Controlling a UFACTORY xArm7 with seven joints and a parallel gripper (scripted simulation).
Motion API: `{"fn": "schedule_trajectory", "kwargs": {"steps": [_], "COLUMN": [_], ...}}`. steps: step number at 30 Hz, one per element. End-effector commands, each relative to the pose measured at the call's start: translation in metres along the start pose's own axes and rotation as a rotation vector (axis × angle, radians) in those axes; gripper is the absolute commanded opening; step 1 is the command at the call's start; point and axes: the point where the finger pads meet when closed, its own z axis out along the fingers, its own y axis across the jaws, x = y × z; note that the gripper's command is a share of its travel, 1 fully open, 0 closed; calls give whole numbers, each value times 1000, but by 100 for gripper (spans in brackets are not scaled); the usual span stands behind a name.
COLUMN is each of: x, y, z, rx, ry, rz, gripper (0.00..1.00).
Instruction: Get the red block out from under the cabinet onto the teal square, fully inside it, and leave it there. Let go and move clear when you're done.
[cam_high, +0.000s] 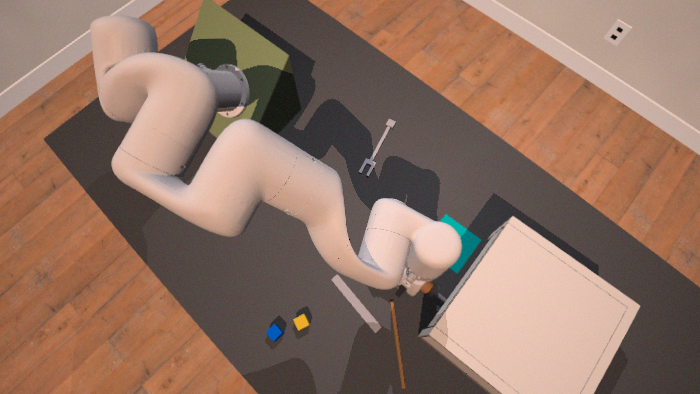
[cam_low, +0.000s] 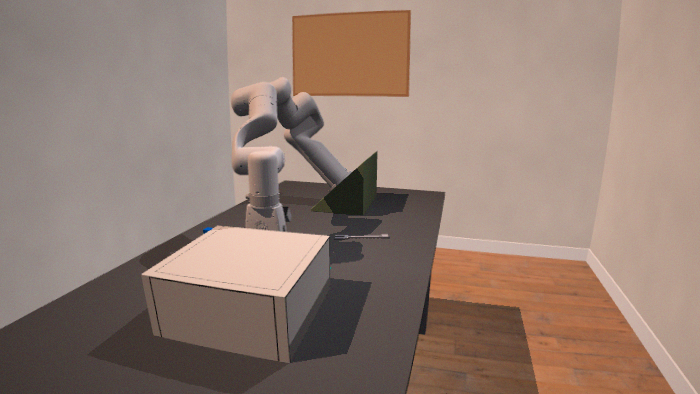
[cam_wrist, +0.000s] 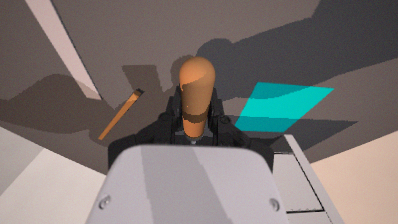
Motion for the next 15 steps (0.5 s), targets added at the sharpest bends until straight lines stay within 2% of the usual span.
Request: {"fn": "schedule_trajectory", "kwargs": {"steps": [1, 15], "x": [-2, -1], "y": [9, 47], "z": [-3, -3], "rx": [-2, -2], "ry": [-5, -5], "rz": [-1, -2], "gripper": [0, 0]}}
